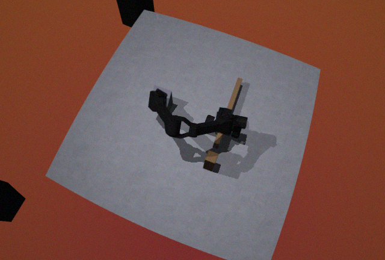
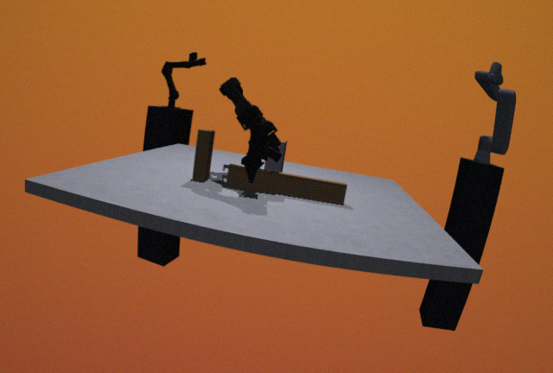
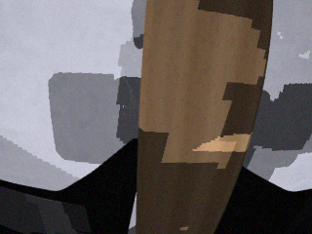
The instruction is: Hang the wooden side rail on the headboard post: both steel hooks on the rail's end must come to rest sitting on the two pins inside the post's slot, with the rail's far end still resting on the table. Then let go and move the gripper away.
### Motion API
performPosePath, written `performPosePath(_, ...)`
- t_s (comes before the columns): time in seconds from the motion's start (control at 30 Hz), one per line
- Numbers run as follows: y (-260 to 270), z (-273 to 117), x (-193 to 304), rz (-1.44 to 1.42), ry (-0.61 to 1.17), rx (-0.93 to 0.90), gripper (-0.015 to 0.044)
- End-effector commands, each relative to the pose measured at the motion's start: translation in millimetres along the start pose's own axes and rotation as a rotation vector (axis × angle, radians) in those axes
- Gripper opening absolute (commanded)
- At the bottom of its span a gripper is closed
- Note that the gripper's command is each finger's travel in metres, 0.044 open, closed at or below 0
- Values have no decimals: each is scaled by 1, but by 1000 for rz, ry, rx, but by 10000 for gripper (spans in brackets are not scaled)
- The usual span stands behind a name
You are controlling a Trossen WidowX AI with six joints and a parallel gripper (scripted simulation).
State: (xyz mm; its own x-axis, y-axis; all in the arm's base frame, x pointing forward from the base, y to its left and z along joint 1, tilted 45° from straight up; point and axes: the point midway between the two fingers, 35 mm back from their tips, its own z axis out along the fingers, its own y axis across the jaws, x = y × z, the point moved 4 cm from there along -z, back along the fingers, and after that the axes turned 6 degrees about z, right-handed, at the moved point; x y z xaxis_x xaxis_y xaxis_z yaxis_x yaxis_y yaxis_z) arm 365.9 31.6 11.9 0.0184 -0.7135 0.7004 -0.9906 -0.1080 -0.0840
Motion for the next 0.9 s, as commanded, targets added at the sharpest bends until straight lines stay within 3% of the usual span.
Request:
performPosePath(0.0, -6, 0, 2, 23, -1, 9, 0)
performPosePath(0.87, -4, -1, 0, 23, -1, 9, 0)
